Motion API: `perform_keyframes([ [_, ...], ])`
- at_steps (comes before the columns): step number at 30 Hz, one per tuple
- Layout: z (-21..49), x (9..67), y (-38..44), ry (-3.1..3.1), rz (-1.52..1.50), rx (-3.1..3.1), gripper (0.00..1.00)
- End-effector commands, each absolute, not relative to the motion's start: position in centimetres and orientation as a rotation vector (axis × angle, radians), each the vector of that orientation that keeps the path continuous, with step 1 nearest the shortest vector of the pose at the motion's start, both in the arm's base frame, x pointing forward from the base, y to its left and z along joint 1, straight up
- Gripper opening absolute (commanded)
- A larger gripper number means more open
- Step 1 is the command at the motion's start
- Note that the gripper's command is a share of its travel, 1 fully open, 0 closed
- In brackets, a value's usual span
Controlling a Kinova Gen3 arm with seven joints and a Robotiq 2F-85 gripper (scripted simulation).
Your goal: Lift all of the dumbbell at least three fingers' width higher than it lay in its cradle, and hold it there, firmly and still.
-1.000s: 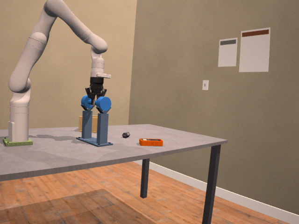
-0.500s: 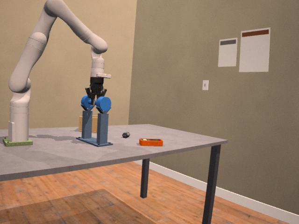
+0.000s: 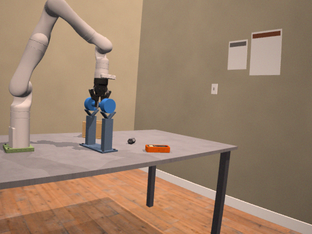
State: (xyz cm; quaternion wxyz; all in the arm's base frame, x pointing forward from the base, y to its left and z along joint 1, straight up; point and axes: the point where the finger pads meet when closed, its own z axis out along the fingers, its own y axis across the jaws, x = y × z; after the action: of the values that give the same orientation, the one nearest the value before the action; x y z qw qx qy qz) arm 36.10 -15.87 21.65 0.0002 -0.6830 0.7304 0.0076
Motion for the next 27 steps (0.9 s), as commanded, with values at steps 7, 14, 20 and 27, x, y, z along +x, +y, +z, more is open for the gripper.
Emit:
perform_keyframes([
  [7,23.4,36.2,-15.9,2.293,0.011,-2.142,0.10],
  [14,25.2,36.2,-15.9,2.293,0.010,-2.142,0.10],
  [20,26.3,36.1,-15.9,2.293,0.010,-2.142,0.10],
  [27,28.1,36.1,-15.9,2.293,0.010,-2.142,0.10],
])
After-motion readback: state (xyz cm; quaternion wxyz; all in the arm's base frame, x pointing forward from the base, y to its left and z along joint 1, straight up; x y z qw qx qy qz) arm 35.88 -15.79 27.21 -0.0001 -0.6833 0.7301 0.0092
